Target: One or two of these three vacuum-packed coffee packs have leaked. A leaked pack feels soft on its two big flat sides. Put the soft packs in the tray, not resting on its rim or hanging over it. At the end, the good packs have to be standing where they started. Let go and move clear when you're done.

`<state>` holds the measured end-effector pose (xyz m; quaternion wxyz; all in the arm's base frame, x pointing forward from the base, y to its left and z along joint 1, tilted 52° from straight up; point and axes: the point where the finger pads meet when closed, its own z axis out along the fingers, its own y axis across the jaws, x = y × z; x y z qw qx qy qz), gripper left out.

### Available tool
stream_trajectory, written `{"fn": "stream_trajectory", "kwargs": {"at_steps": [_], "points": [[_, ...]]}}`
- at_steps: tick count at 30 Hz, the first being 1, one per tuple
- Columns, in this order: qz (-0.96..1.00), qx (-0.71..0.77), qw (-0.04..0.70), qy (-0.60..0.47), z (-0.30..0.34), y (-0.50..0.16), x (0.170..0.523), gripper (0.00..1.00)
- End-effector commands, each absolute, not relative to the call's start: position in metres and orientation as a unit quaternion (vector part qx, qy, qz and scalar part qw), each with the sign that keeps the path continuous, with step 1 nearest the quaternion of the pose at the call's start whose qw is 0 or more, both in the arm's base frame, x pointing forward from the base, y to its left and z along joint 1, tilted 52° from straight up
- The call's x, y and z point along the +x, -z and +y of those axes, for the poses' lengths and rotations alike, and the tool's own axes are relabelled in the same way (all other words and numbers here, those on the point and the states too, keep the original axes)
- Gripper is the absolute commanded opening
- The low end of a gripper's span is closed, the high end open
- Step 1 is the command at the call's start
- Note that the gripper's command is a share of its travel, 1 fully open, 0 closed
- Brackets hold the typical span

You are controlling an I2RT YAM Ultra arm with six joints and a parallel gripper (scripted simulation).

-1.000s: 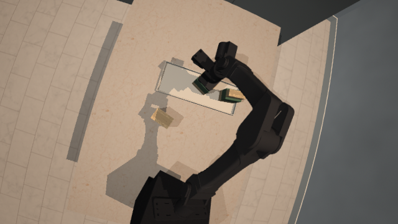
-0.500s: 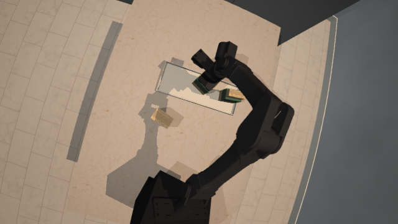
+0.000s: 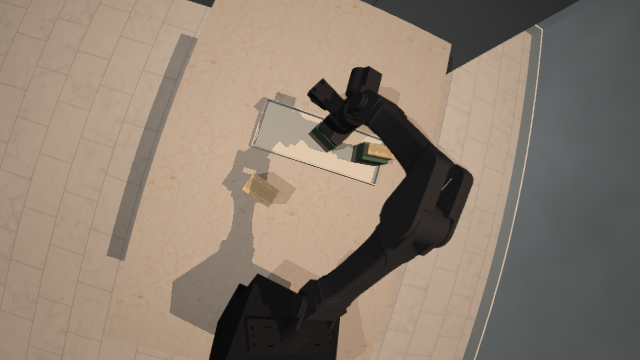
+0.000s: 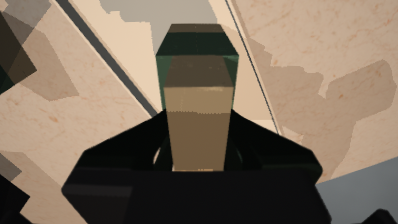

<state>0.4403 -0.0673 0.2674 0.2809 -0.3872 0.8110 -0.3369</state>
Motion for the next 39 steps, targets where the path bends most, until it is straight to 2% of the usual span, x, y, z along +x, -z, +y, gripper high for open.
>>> {"fn": "stream_trajectory", "kwargs": {"at_steps": [1,5,6,39], "points": [[0.807,-0.387,0.292,0.337,-0.0661,-0.2754,0.4361,0.26],[0.807,-0.387,0.292,0.337,-0.0661,-0.2754,0.4361,0.26],[0.807,-0.387,0.292,0.337,-0.0661,-0.2754,0.4361,0.79],[0.807,-0.387,0.291,0.337,-0.0660,-0.2752,0.4360,0.79]]}}
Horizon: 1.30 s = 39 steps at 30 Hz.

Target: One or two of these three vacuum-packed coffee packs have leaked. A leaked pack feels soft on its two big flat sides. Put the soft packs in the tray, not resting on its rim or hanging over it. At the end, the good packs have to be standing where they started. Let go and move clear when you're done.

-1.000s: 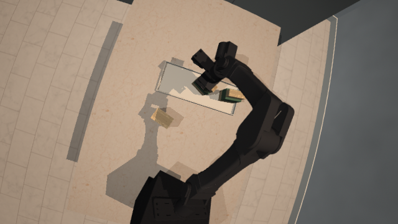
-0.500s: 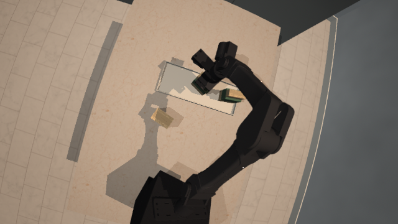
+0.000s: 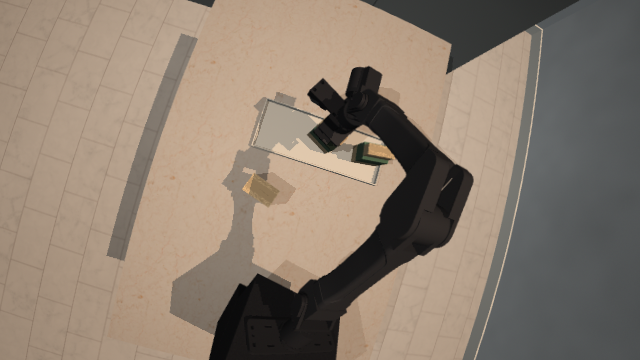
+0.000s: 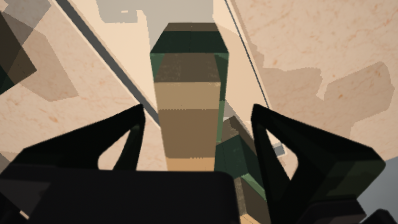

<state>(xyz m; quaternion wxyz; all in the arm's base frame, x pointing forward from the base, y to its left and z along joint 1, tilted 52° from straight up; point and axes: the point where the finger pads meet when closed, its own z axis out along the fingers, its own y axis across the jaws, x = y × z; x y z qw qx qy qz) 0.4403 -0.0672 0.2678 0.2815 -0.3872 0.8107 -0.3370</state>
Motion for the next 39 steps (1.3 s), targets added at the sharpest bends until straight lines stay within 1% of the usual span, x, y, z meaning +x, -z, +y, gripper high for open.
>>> {"fn": "stream_trajectory", "kwargs": {"at_steps": [1,17,20,24,26,28,30,31,36,39], "points": [[0.807,-0.387,0.291,0.337,-0.066,-0.275,0.436,0.79],[0.807,-0.387,0.291,0.337,-0.066,-0.275,0.436,0.79],[0.804,-0.385,0.299,0.340,-0.058,-0.291,0.429,0.79],[0.804,-0.383,0.301,0.342,-0.044,-0.323,0.392,0.79],[0.804,-0.383,0.301,0.342,-0.044,-0.323,0.392,0.79],[0.804,-0.383,0.301,0.341,-0.039,-0.332,0.380,0.79],[0.804,-0.383,0.301,0.341,-0.038,-0.334,0.377,0.79],[0.809,-0.389,0.286,0.335,-0.037,-0.321,0.385,0.79],[0.809,-0.389,0.286,0.335,-0.037,-0.321,0.385,0.79],[0.805,-0.384,0.298,0.340,-0.038,-0.332,0.379,0.79]]}}
